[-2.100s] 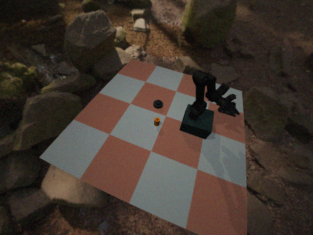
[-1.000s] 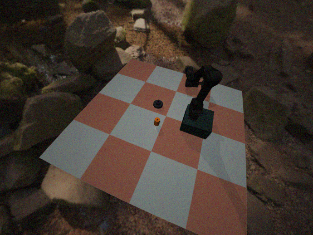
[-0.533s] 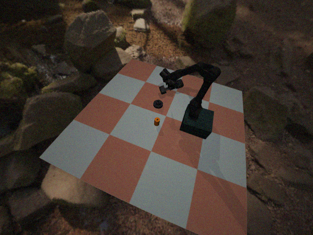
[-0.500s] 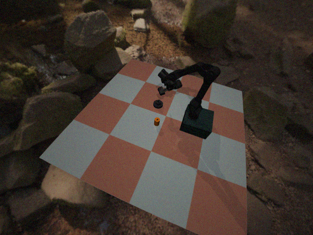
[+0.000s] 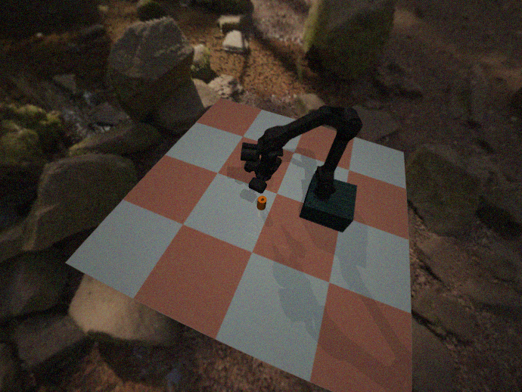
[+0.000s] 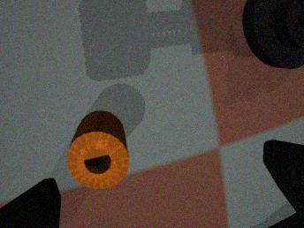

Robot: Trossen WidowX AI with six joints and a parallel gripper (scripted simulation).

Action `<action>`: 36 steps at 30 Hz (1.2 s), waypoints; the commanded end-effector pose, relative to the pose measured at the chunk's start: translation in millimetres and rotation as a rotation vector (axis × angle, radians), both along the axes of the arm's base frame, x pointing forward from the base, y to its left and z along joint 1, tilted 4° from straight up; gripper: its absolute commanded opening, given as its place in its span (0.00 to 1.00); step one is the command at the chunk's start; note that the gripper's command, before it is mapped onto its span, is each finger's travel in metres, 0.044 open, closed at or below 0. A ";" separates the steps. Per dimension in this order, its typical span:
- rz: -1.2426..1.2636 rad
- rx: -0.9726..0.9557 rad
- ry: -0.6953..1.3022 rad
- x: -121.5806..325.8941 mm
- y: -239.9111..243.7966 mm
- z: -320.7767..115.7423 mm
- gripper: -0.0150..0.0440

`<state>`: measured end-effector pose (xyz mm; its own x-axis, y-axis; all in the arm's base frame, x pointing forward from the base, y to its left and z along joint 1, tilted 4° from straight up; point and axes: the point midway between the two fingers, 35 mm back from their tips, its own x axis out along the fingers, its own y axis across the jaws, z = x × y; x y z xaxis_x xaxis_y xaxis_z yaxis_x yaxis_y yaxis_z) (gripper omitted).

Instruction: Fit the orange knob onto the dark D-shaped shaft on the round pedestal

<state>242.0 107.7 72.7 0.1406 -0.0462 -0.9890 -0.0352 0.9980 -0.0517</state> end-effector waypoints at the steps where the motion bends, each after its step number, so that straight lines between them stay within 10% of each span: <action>1: 0.081 0.028 0.052 -16.3 29.9 5.1 1.00; 36: 0.081 0.027 0.052 -7.9 31.3 -68.5 1.00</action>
<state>235.2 139.3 10.9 0.0977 -0.0107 -0.9952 -0.1138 0.9933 -0.0219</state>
